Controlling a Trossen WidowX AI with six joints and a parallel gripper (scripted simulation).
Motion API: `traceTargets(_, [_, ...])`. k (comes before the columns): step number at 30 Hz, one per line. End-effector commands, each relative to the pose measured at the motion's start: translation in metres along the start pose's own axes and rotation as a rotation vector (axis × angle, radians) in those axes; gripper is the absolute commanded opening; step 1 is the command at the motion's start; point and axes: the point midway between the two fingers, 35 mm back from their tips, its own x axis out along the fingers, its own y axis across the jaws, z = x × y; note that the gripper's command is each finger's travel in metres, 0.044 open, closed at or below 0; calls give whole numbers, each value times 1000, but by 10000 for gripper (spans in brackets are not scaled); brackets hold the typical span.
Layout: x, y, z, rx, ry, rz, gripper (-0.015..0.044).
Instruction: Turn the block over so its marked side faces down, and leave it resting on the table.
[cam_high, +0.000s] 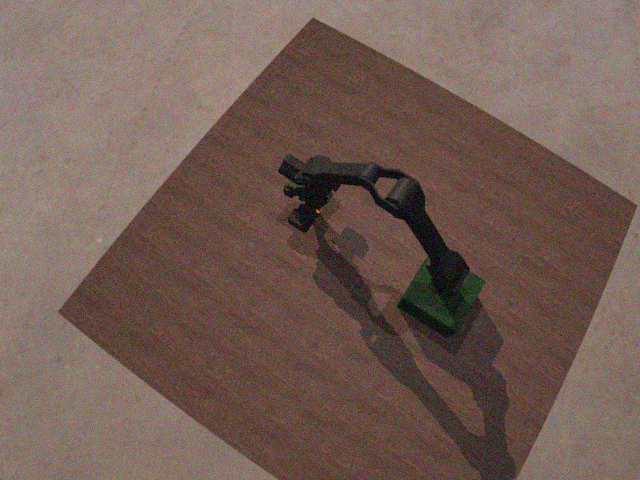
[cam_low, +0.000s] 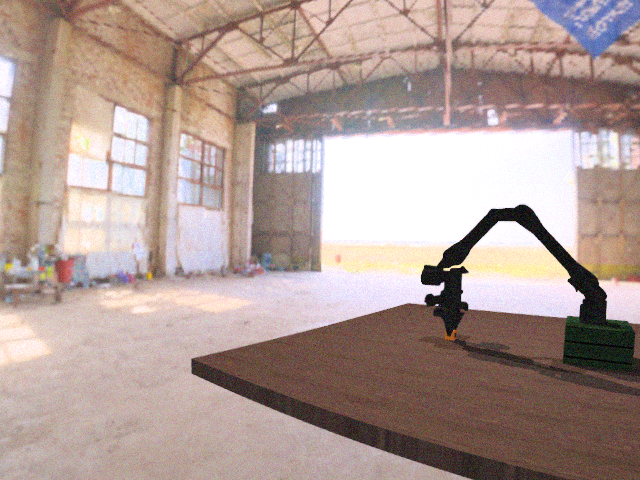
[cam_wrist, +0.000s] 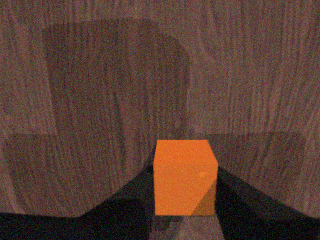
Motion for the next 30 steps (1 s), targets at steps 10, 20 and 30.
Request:
traceTargets(10, [-29, 0, 0, -2, -1, -3, 0])
traceTargets(20, [-24, 0, 3, -2, -78, -2, 0])
traceTargets(30, [-18, 0, 5, -1, -219, -2, 0])
